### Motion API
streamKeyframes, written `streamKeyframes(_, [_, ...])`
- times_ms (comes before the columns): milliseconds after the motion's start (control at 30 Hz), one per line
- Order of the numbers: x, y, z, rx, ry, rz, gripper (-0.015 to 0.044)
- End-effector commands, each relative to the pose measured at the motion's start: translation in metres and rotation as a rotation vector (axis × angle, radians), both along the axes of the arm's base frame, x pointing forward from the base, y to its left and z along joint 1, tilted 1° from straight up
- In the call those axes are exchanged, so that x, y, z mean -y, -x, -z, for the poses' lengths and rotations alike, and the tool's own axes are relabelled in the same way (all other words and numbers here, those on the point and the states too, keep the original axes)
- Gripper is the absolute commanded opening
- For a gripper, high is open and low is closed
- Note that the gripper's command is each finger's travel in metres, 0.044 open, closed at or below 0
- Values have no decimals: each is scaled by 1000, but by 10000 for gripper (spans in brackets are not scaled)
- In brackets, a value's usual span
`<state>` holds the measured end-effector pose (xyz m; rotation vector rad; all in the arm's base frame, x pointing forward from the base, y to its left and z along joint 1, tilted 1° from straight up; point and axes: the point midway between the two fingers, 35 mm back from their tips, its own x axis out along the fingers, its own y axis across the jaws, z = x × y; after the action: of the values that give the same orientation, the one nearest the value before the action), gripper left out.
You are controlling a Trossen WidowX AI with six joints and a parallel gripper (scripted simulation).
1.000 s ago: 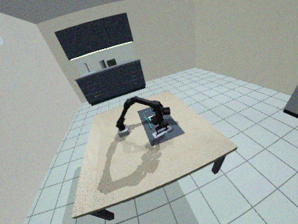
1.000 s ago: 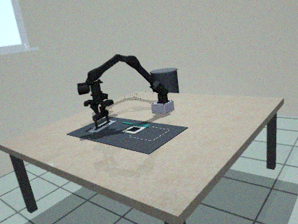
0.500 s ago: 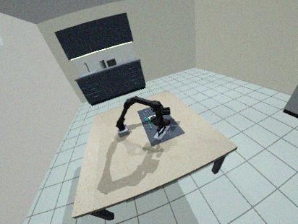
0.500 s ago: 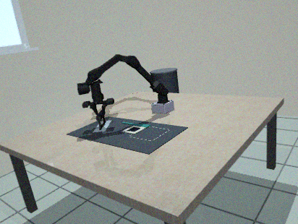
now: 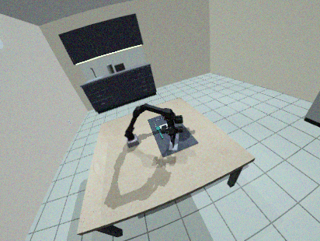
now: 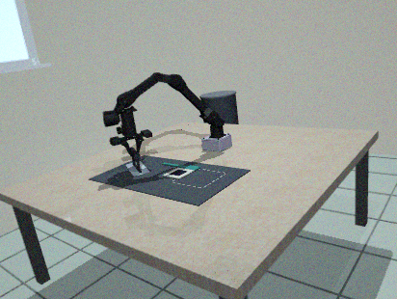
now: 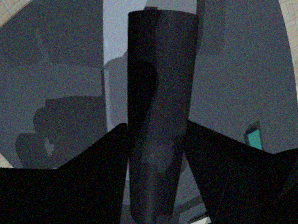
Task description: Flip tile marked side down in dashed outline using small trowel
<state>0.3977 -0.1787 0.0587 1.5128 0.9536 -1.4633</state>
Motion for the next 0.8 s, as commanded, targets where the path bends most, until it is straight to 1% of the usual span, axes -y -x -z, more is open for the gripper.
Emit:
streamKeyframes(0, [0, 0, 0, -2, 7, -128, 130])
streamKeyframes(767, [0, 0, 0, -13, 37, -816, 130])
